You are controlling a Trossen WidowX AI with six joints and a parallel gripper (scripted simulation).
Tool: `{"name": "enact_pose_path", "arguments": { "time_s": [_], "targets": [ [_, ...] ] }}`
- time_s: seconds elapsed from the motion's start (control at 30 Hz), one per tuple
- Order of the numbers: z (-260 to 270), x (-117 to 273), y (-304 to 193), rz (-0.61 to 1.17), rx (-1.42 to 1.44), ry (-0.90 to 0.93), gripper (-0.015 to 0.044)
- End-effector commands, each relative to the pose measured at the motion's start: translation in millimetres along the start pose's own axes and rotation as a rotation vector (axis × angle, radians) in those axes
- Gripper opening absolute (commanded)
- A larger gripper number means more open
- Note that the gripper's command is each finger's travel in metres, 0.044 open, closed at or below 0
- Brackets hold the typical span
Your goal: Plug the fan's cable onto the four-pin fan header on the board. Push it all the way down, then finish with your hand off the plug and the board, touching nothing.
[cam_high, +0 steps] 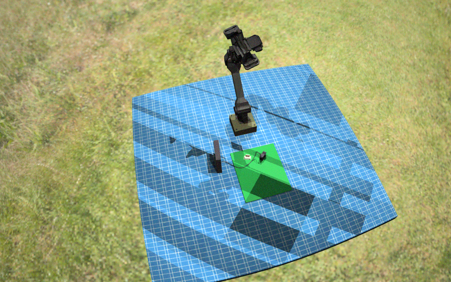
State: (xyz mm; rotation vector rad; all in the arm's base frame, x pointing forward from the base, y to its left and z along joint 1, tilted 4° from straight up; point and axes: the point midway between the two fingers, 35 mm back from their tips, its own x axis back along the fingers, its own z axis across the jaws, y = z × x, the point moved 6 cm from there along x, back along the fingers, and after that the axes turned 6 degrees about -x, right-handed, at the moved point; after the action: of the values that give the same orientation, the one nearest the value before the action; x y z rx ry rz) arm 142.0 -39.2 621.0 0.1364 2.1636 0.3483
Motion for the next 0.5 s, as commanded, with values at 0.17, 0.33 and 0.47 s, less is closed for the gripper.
{"name": "enact_pose_path", "arguments": {
  "time_s": [0.17, 0.33, 0.47],
  "targets": [
    [123.6, -1.1, -37.1, 0.217, -0.385, 0.44, 0.044],
    [183.5, 15.1, -56.5, 0.416, -0.58, 0.642, 0.044],
    [228.4, 36.7, -71.8, 0.626, -0.728, 0.783, 0.044]
  ]
}}
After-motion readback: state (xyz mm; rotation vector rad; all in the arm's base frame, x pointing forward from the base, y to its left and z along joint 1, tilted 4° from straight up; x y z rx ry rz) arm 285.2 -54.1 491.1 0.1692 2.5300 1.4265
